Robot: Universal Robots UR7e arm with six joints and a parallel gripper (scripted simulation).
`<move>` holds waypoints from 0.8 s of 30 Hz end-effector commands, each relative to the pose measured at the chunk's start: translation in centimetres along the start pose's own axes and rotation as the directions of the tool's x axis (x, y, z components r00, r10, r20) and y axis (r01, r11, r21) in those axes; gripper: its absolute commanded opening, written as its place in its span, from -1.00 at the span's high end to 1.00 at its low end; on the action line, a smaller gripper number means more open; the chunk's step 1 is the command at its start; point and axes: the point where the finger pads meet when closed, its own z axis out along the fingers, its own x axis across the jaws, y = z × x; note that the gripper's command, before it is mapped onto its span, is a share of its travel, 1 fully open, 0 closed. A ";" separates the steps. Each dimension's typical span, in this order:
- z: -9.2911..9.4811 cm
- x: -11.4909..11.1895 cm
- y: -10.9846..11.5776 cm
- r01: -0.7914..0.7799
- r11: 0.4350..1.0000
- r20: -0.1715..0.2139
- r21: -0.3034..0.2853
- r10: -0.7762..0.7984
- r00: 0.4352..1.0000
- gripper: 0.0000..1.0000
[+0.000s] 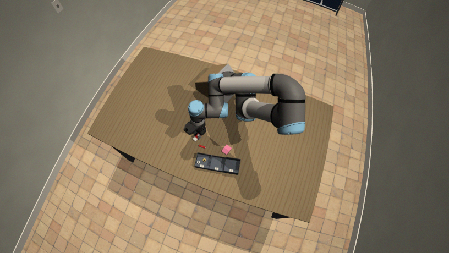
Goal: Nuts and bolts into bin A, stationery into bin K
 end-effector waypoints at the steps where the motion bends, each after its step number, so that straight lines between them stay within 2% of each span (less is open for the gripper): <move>1: 0.0 0.0 0.0 0.000 1.000 0.000 0.001 0.000 1.000 0.09; 20: 0.0 0.0 0.0 0.000 1.000 0.000 0.001 0.000 1.000 0.09; 24: -1.4 0.0 0.0 0.000 1.000 0.000 0.001 0.000 1.000 0.09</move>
